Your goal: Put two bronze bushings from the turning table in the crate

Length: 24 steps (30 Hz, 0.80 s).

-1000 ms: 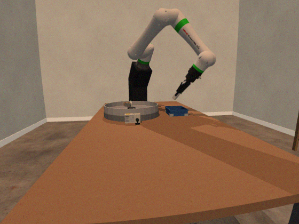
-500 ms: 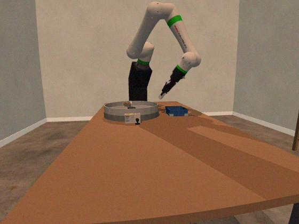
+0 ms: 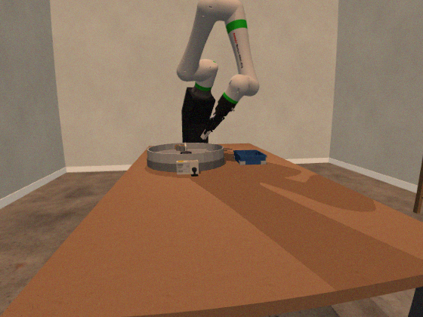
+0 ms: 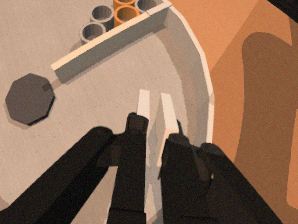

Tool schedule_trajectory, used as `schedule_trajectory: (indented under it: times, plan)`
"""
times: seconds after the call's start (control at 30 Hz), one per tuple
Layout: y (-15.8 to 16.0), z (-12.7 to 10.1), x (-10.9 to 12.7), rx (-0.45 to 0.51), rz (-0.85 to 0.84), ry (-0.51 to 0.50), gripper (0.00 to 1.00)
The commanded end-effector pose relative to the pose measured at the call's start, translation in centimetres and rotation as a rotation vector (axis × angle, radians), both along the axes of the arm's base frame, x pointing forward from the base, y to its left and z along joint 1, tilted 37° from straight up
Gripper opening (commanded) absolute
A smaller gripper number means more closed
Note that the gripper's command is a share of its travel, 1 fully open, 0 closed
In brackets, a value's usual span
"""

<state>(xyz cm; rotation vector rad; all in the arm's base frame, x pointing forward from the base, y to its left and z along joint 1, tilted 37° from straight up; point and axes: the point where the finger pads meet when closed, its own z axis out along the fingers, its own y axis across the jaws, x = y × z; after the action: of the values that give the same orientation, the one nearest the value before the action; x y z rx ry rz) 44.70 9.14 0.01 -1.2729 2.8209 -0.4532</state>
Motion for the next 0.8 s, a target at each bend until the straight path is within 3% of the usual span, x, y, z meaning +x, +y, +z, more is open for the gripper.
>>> schedule_trajectory:
  times: [0.0,0.1,0.13,0.5,0.77]
  plan:
    - [-3.8,-1.8,-0.2,0.002,0.002,-0.007,0.06]
    - [-4.7,-2.2,-0.4,0.002,0.002,-0.007,0.06]
    - [-7.2,-3.4,-0.9,0.003,0.002,-0.007,0.06]
    - [-16.0,-7.5,-2.3,0.002,0.002,-0.007,0.06]
    - [-16.7,-7.9,-2.5,0.003,0.002,-0.007,0.06]
